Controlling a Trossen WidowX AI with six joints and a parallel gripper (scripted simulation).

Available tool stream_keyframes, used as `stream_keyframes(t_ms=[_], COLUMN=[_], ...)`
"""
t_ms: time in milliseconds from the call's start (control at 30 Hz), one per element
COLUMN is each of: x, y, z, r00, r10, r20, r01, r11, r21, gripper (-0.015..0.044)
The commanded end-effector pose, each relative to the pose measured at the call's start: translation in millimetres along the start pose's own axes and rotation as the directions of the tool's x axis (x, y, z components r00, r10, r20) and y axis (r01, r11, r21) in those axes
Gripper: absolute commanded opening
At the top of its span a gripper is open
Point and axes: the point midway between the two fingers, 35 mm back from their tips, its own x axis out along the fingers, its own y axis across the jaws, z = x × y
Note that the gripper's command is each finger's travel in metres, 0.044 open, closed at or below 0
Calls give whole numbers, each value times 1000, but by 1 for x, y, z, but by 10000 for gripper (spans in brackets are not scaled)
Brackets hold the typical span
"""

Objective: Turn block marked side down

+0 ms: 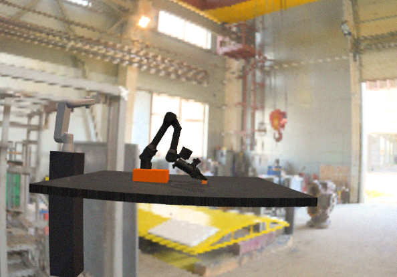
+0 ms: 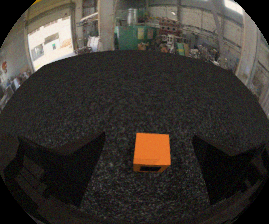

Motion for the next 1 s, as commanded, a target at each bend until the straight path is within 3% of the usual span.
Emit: stream_keyframes(t_ms=[0,700,967], x=[0,0,0], y=[1,0,-5], z=[0,0,20], r00=[1000,1000,971], r10=[4,4,1], r20=[1,-4,-241], r01=[-4,-4,2], r11=[1000,1000,1000], r21=[6,7,10], gripper=[440,440,440])
